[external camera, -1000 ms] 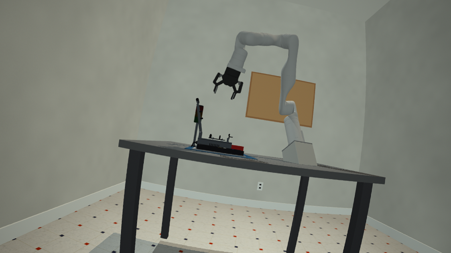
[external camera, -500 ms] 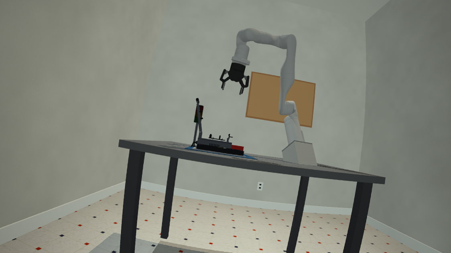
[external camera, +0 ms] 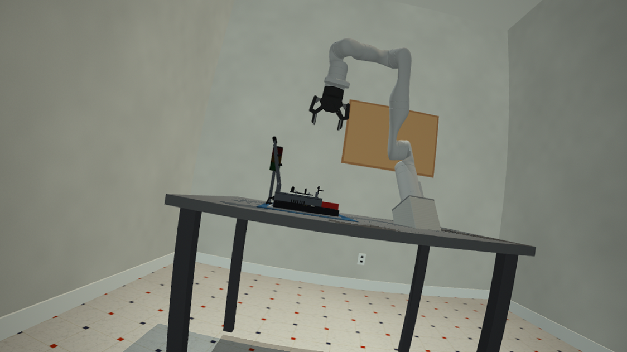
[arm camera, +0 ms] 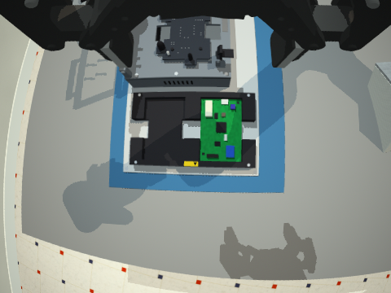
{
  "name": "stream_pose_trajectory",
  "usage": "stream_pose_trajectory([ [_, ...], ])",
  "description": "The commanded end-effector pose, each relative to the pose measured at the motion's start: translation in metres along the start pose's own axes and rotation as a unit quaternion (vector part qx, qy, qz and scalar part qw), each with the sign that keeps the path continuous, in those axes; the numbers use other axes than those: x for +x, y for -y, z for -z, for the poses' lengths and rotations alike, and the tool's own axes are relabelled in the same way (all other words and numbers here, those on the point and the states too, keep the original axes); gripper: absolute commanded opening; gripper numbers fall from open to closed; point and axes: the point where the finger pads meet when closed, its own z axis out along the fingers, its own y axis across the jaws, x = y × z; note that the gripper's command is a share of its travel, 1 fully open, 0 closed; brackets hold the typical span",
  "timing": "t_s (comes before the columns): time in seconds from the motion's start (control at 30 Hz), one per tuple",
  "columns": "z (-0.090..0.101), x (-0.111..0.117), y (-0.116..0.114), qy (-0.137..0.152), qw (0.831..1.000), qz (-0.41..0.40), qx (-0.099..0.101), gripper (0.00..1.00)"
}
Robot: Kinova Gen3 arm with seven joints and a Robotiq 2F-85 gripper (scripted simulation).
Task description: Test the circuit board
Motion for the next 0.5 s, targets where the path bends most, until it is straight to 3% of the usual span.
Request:
stream_pose_trajectory([
  [0.0, 0.0039, 0.0007, 0.0033, -0.01, 1.0, -0.002, 0.004, 1.0],
  [0.47, 0.0086, 0.0025, 0.0109, -0.026, 1.0, -0.007, 0.015, 1.0],
])
